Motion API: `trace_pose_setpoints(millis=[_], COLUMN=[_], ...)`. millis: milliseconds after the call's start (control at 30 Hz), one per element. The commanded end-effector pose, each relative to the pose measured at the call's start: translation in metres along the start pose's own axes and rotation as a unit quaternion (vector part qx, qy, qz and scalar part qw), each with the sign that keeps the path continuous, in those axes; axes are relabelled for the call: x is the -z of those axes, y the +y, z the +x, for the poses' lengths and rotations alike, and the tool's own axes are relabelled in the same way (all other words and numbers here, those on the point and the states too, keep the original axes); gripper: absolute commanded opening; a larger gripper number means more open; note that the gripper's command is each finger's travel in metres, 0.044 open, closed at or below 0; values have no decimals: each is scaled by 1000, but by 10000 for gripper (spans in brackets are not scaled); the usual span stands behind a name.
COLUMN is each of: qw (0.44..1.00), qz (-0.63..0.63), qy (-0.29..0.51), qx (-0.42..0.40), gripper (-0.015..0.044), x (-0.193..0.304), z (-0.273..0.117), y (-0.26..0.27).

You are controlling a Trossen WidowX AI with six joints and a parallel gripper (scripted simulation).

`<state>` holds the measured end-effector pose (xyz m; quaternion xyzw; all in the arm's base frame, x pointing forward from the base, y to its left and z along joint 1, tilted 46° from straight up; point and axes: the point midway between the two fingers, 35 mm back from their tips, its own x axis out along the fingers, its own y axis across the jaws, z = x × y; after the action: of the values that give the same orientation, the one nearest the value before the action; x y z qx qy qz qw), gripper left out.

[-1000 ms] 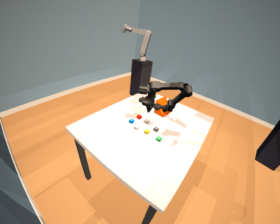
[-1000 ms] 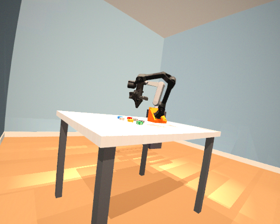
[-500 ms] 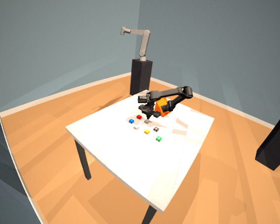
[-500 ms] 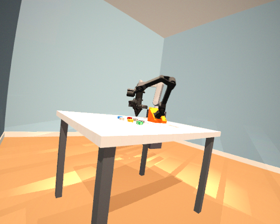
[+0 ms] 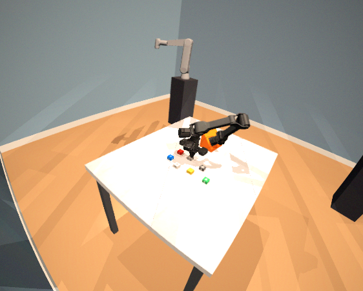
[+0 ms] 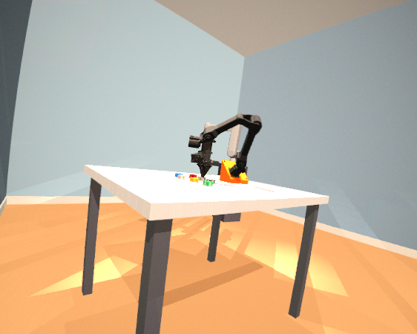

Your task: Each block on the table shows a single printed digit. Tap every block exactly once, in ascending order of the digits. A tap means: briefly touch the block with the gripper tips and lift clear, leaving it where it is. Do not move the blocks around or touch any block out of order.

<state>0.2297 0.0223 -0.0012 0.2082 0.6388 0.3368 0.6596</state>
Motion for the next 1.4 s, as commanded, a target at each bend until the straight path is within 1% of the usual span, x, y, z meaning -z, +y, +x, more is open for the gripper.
trace_pose_setpoints(millis=[0,67,167,333,400,533,600,767,967,1033,1200,1233,1367], qw=[1000,1000,1000,1000,1000,1000,1000,1000,1000,1000,1000,1000,1000], qz=[4,1,4,5,5,5,5,7,9,5,4,4,4], qy=[2,0,2,2,2,2,3,3,4,2,2,2,1], qx=[-3,0,-2,-2,0,0,-1,-1,2,2,3,3,2], gripper=[20,20,20,20,20,20,20,20,20,20,20,20,20], x=[2,0,2,2,0,1,2,1,-2,-2,-2,-3,-3], z=[3,-2,-25,-29,-46,-99,-108,-109,-110,-109,-106,-98,-38], y=[0,0,0,-1,-2,-2,-1,-9,-85,-102,-104,-105,-105])
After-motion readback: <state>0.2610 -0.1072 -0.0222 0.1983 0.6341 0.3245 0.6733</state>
